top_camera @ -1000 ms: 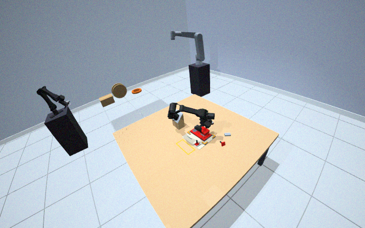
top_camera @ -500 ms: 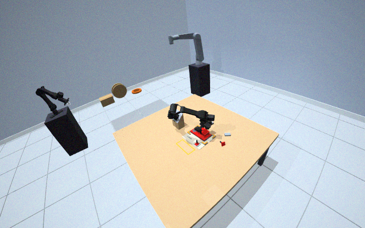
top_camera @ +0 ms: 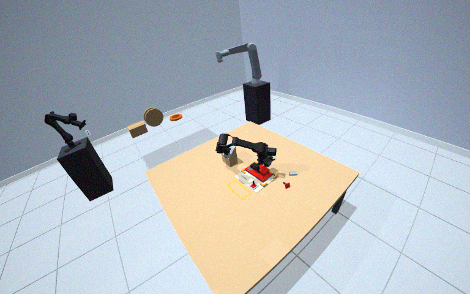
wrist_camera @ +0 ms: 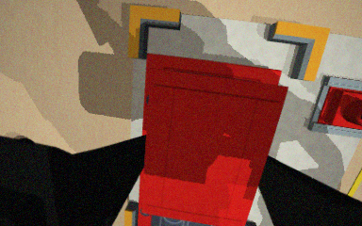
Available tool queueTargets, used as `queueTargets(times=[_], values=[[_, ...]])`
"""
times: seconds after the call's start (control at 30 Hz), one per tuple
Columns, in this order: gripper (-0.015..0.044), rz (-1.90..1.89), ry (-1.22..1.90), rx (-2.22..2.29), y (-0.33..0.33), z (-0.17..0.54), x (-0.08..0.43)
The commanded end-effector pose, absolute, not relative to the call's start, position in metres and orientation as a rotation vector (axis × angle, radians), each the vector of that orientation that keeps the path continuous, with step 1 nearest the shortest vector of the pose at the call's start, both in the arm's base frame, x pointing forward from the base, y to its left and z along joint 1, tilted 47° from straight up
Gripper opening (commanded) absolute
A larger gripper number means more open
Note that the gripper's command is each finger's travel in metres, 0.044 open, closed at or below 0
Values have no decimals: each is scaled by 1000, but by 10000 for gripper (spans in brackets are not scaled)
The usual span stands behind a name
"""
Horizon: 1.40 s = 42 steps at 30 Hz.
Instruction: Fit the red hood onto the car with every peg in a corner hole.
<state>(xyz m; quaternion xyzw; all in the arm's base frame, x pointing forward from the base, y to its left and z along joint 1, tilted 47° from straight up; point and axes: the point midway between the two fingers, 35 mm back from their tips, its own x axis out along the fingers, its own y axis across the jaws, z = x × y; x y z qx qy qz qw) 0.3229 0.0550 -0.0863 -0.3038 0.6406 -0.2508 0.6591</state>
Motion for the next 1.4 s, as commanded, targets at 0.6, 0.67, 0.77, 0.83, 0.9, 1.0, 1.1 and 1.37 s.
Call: queueTargets(times=[0.6, 0.67, 0.77, 0.83, 0.9, 1.0, 1.1, 1.37], values=[[0, -566, 1448, -694, 50, -91, 323], [0, -566, 1448, -694, 49, -92, 323], [0, -566, 1448, -694, 48, -92, 323], [0, -566, 1448, -694, 48, -93, 323], [0, -566, 1448, -694, 47, -94, 323], [0, -566, 1448, -694, 46, -94, 323], [0, -566, 1448, -694, 46, -94, 323], [0, -566, 1448, -693, 49, -92, 323]])
